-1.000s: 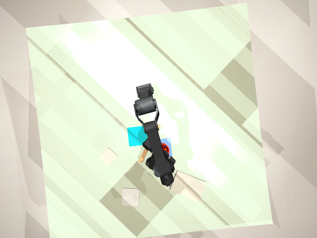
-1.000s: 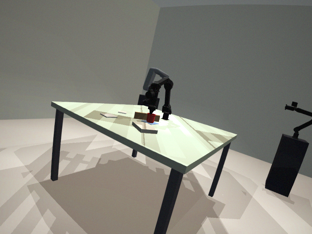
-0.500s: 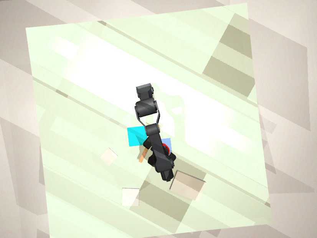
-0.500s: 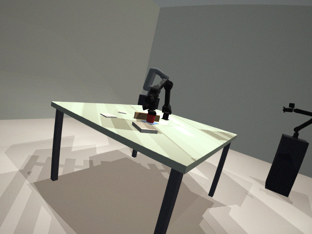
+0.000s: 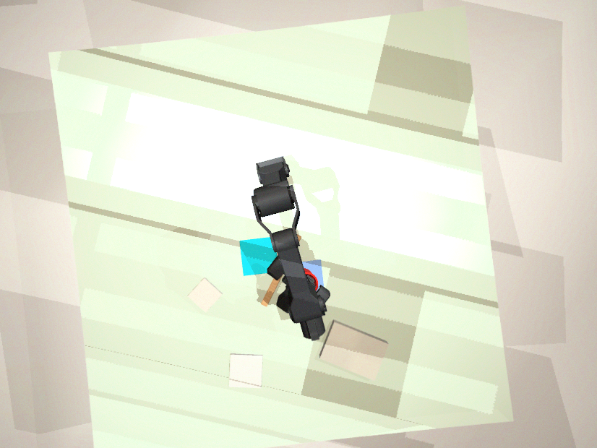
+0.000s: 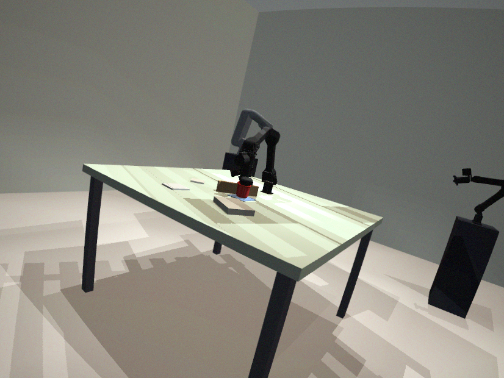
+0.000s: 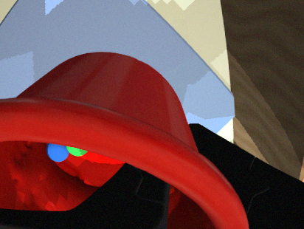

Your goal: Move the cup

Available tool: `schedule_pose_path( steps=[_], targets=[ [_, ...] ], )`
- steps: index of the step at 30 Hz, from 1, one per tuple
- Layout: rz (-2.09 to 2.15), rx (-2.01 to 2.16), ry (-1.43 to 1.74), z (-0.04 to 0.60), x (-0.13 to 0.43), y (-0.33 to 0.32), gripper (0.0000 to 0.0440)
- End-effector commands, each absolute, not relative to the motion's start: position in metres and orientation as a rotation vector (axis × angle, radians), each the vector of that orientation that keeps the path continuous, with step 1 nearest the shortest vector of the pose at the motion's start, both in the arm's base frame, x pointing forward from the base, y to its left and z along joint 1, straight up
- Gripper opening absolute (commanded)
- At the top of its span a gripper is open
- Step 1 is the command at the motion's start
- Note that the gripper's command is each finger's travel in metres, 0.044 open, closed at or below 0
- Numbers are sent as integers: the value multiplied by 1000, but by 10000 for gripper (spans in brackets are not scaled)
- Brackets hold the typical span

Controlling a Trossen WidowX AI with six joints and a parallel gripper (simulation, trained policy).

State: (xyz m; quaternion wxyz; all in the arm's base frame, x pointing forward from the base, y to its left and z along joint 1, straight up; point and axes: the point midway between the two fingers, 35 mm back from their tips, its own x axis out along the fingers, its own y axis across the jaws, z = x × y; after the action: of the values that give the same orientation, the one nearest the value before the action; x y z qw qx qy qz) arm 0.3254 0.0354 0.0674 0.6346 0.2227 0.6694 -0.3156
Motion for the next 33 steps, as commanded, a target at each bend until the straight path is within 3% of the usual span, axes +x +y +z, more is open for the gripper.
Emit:
schedule_pose_path(
  steps=[1,33],
  targets=[
    [-734,511,1528,73,322,30,28],
    [-815,739,1367,146,307,-20,1]
  ],
)
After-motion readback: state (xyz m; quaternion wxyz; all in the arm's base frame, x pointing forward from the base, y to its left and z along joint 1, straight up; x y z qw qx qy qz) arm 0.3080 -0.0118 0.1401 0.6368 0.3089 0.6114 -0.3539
